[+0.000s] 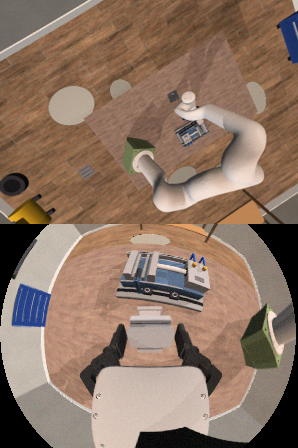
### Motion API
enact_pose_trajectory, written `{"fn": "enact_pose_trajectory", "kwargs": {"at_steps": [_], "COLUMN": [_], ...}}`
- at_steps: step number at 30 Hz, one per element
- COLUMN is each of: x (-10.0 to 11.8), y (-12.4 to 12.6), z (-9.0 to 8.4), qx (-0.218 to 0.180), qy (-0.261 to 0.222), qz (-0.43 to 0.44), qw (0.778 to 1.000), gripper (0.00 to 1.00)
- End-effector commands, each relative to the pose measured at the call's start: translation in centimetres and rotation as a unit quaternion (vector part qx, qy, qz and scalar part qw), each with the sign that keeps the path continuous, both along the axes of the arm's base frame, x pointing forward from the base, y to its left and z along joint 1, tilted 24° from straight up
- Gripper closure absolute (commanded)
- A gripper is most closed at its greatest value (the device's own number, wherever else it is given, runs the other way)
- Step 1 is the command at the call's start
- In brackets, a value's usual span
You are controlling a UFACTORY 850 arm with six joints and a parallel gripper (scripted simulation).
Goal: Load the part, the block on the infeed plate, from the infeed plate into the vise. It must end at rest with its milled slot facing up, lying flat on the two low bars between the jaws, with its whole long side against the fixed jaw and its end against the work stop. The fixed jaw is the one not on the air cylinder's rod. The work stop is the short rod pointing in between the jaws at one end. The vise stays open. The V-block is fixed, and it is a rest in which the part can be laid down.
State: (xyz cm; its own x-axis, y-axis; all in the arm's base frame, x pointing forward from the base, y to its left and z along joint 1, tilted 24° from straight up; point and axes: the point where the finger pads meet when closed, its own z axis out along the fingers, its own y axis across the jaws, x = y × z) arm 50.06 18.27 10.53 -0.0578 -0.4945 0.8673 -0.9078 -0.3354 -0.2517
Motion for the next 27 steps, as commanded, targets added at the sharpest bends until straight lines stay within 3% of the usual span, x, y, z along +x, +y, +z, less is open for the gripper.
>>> {"fn": "enact_pose_trajectory", "kwargs": {"at_steps": [1,20,27], "x": [0.03,0.03,0.02], "y": [0.05,-0.01,-0.06], "z": [0.07,0.16,0.23], "qx": [0.005,0.048,0.081], "qy": [0.001,0.017,0.029], "qz": [0.001,0.013,0.023], "qw": [1.000,0.999,0.996], "gripper": [0.11,0.11,0.11]}}
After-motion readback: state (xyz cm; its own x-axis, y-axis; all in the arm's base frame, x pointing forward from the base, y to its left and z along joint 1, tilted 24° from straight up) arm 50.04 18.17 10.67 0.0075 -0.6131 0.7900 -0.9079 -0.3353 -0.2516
